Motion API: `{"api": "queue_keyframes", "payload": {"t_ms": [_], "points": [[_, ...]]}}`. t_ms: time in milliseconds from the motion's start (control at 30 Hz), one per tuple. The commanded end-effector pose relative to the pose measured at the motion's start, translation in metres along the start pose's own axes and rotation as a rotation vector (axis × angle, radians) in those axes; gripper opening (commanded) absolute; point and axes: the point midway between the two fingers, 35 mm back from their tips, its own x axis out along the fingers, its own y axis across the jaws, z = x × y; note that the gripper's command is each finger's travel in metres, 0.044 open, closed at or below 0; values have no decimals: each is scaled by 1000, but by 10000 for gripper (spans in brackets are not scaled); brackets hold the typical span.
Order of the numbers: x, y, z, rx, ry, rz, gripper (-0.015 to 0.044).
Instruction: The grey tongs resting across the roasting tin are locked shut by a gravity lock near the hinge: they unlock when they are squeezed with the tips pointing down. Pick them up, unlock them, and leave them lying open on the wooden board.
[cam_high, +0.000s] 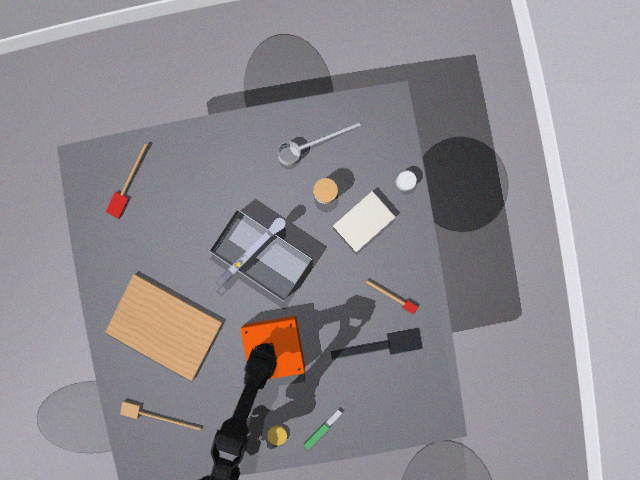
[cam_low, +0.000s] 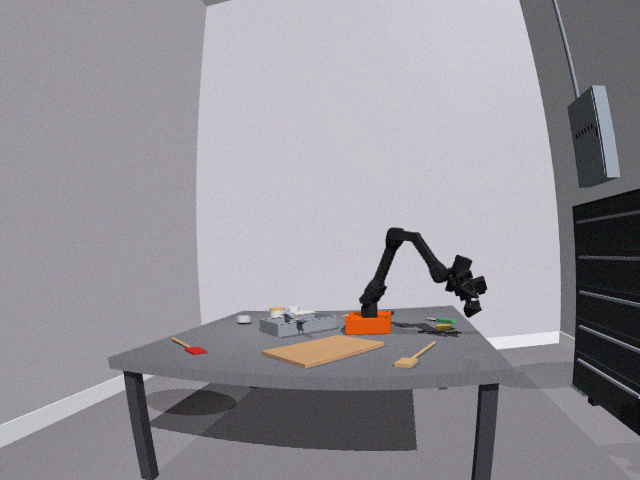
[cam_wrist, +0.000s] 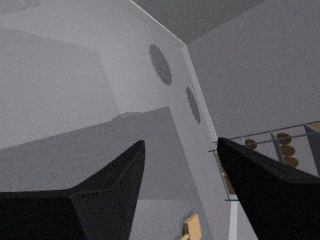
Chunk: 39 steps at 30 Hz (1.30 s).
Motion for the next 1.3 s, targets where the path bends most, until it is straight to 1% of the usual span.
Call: {"api": "queue_keyframes", "payload": {"t_ms": [0, 167, 333, 467, 633, 833, 967, 1100, 1267], "points": [[24, -26, -50, -65, 97, 15, 260], [46, -60, -115, -127, 211, 38, 260], [55, -94, -186, -175, 327, 76, 260], [51, -120, -243, -179, 414, 100, 260], [36, -146, -315, -190, 518, 149, 260], [-2, -166, -399, -202, 638, 225, 260], [-34, -176, -452, -200, 706, 283, 260], [-73, -181, -499, -184, 760, 343, 260], [-131, -182, -551, -141, 822, 404, 260]]}}
